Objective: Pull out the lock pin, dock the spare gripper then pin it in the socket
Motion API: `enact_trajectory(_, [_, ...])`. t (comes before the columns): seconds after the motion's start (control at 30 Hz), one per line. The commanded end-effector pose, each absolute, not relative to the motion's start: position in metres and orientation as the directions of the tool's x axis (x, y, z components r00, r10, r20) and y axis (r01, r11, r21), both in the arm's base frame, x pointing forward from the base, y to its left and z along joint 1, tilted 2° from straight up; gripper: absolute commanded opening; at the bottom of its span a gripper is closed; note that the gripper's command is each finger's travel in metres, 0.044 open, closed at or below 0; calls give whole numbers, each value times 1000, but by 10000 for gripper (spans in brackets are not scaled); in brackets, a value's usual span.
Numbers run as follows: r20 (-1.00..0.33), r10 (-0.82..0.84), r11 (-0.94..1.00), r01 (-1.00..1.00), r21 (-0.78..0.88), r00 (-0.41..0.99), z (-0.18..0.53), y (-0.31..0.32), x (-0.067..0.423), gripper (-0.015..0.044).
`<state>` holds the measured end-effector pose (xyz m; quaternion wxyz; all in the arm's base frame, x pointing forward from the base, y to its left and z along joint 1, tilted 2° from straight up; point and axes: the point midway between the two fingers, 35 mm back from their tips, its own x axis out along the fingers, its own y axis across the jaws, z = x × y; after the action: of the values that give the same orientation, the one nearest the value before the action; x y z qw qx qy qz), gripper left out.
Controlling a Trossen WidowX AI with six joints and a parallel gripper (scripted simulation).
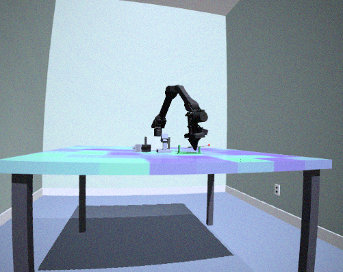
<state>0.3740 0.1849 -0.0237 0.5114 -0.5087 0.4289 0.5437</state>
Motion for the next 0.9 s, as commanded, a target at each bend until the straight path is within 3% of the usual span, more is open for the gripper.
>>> enact_trajectory(0.0, [-992, 119, -112, -992, -55, 42, -18, 185, 374, 0])
enact_trajectory(0.87, [-994, 105, -111, -994, -21, 9, 2, 178, 367, 0])
